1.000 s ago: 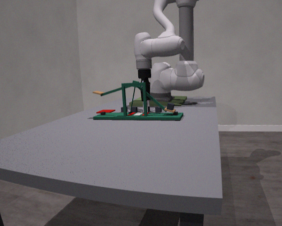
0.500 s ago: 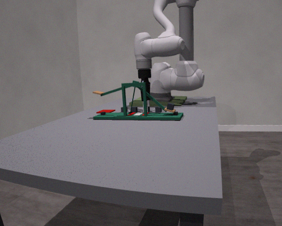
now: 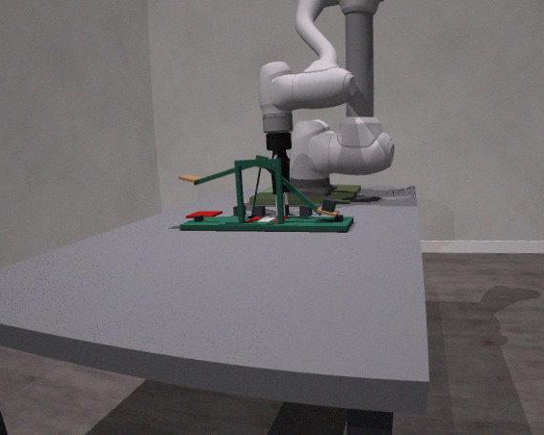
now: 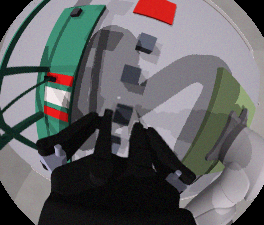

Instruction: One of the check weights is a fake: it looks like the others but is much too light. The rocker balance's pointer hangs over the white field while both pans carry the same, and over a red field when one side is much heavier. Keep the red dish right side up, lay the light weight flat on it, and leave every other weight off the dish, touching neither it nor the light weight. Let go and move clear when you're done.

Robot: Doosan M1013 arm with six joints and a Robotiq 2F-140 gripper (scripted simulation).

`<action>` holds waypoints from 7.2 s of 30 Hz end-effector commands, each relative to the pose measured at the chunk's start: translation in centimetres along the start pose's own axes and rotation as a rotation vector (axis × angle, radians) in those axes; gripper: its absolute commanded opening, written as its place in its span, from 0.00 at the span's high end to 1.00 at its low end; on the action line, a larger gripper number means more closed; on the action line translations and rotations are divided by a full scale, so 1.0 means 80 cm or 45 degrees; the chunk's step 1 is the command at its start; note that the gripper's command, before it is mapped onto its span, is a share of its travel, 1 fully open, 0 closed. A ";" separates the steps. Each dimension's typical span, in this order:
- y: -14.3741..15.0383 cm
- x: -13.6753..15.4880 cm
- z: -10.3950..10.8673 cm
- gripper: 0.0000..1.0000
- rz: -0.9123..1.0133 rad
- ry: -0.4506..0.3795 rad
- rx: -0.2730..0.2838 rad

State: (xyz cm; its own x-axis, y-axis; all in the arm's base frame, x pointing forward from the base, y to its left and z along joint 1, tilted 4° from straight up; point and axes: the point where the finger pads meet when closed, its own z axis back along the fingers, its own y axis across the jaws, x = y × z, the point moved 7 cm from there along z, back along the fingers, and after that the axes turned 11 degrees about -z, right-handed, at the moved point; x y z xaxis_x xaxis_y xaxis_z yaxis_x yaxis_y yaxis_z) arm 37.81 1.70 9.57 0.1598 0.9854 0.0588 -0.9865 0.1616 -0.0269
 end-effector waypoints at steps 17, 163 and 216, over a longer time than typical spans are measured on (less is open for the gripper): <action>0.000 0.000 0.084 0.76 0.000 0.000 0.000; -0.264 -0.217 0.184 0.76 0.022 0.000 0.000; -0.263 -0.215 0.167 0.76 0.022 0.000 0.000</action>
State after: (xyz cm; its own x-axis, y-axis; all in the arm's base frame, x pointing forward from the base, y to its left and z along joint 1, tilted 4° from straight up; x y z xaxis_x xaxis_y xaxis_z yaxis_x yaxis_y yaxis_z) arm 55.35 -19.39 22.71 0.1427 0.9880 0.0584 -0.9891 0.1445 -0.0278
